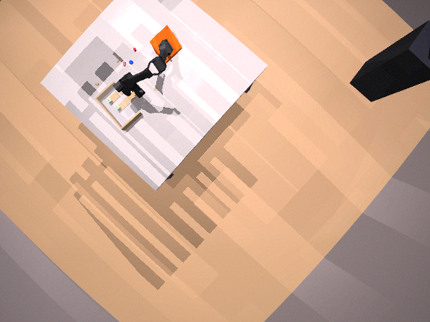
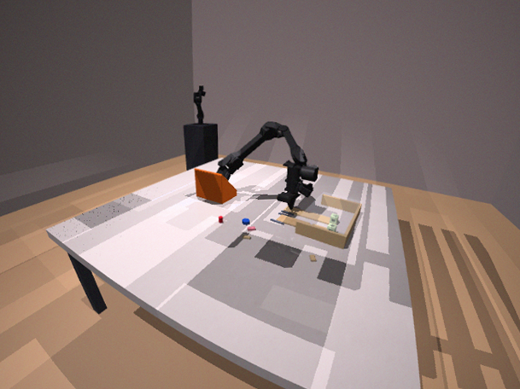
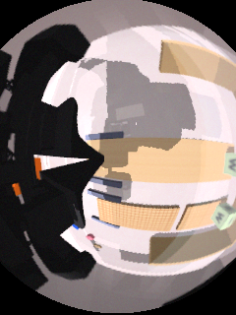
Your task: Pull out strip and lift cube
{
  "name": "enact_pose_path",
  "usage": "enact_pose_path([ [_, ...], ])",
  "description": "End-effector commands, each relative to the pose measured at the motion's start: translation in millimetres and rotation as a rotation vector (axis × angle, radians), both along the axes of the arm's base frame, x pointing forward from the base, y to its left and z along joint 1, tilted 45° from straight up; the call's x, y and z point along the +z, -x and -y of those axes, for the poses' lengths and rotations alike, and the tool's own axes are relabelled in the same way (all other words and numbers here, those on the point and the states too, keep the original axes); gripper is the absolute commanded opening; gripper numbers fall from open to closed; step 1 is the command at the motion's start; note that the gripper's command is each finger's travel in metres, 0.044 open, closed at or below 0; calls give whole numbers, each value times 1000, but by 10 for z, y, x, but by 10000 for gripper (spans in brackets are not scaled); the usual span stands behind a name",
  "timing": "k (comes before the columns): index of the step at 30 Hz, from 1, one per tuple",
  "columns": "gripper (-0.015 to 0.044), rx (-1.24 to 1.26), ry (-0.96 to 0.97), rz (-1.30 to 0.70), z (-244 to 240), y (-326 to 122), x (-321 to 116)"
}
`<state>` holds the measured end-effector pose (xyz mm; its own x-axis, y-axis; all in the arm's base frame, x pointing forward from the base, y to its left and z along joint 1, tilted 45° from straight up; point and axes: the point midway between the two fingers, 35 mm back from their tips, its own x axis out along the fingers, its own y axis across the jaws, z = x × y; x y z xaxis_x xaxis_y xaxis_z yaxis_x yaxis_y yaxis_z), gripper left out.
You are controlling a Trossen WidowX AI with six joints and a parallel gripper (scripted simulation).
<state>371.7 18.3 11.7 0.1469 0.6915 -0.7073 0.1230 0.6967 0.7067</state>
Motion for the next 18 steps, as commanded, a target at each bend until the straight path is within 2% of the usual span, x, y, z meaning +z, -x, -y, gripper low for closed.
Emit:
enact_pose_path([
  [1, 0, 10, -4, -21, -64, 119, -36],
  [18, 0, 10, -5, -23, -113, 367, -38],
])
